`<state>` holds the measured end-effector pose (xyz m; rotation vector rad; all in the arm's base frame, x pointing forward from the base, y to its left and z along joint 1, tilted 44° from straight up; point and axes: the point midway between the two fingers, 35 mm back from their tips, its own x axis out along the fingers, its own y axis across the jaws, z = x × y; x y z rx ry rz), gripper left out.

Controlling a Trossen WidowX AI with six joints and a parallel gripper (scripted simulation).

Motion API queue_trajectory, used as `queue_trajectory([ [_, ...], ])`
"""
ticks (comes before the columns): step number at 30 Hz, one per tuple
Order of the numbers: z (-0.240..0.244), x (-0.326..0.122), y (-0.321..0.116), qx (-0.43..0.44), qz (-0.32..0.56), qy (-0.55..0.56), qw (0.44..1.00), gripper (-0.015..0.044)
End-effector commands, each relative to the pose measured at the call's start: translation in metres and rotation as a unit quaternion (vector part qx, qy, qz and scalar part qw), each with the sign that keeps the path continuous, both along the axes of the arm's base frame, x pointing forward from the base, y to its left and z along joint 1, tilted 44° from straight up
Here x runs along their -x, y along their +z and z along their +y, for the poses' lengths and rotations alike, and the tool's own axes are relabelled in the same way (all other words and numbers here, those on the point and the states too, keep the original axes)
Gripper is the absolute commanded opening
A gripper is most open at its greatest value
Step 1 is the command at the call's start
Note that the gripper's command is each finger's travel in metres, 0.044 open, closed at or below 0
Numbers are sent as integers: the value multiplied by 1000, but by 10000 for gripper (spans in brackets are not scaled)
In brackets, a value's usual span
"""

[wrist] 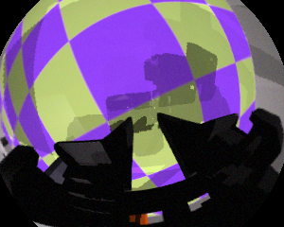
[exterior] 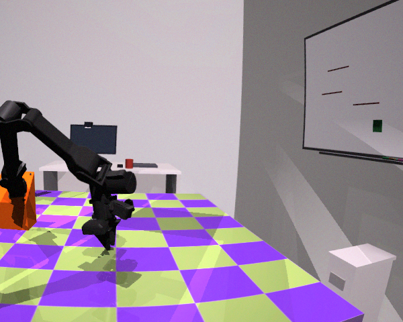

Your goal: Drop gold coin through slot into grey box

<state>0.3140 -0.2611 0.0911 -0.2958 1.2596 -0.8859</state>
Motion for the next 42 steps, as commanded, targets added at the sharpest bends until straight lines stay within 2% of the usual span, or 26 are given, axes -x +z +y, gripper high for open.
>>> queue_trajectory([
  [1, 43, -24, -27, -27, 38, 44, 998, 161],
  [10, 177, -47, -101, -77, 167, 154, 971, 161],
  [18, 297, -7, -159, -54, 311, 240, 918, 161],
  [20, 315, 5, -168, -42, 336, 253, 906, 161],
  [24, 315, 7, -171, -40, 339, 255, 905, 161],
  [27, 296, 11, -193, -40, 339, 254, 905, 161],
  [42, 278, 15, -215, -40, 339, 254, 905, 161],
])
